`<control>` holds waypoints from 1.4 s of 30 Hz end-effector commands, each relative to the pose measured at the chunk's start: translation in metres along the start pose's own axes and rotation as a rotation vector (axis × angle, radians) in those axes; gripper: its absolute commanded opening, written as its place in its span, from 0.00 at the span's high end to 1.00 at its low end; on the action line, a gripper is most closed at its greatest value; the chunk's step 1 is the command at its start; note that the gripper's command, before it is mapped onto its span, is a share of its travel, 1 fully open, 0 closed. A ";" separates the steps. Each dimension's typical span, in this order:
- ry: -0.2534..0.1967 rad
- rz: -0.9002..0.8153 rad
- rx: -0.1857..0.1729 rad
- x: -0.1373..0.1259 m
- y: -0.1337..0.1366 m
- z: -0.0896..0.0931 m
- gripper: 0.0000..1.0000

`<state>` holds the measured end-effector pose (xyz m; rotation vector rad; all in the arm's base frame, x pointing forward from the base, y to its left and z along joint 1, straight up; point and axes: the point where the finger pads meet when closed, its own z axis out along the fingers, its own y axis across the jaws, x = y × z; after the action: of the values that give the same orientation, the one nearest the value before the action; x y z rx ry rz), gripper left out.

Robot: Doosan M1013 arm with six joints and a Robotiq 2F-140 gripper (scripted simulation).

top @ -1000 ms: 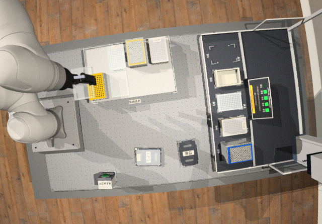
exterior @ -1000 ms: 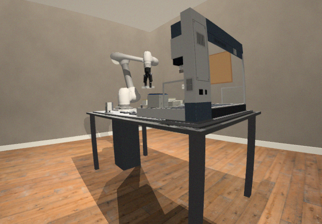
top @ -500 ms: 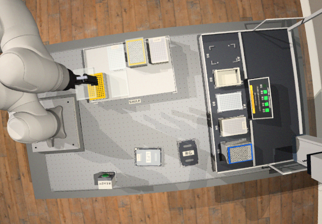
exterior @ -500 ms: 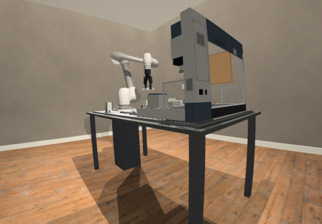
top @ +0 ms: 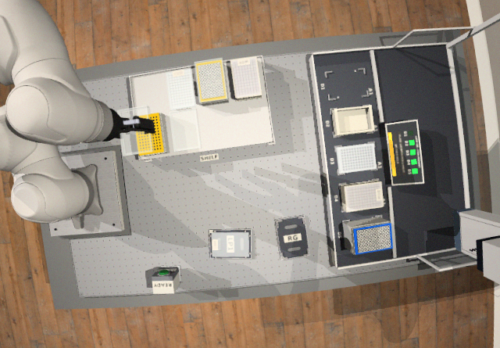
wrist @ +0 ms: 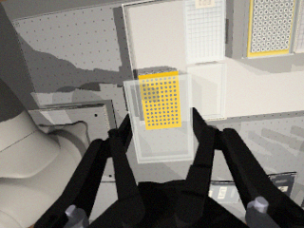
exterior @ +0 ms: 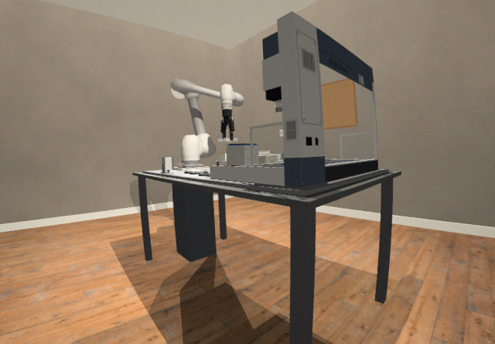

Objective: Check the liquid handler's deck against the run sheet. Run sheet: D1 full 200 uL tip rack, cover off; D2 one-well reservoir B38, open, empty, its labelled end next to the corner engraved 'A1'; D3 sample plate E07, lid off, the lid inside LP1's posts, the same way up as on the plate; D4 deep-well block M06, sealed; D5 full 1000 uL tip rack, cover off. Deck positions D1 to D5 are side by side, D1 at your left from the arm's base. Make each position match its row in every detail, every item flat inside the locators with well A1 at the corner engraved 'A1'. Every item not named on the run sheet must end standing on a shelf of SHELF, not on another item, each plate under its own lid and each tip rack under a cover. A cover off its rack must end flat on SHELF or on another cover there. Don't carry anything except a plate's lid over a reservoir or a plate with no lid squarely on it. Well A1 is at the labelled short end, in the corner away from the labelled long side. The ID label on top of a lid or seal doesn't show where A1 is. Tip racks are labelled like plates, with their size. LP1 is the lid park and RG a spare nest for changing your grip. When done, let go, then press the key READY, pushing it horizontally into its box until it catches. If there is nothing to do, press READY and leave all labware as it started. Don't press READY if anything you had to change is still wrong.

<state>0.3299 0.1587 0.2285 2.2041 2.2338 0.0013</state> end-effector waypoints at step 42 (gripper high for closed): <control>0.001 0.000 -0.001 0.000 0.000 0.063 0.90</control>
<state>0.3302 0.1586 0.1672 2.2038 2.2340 0.0015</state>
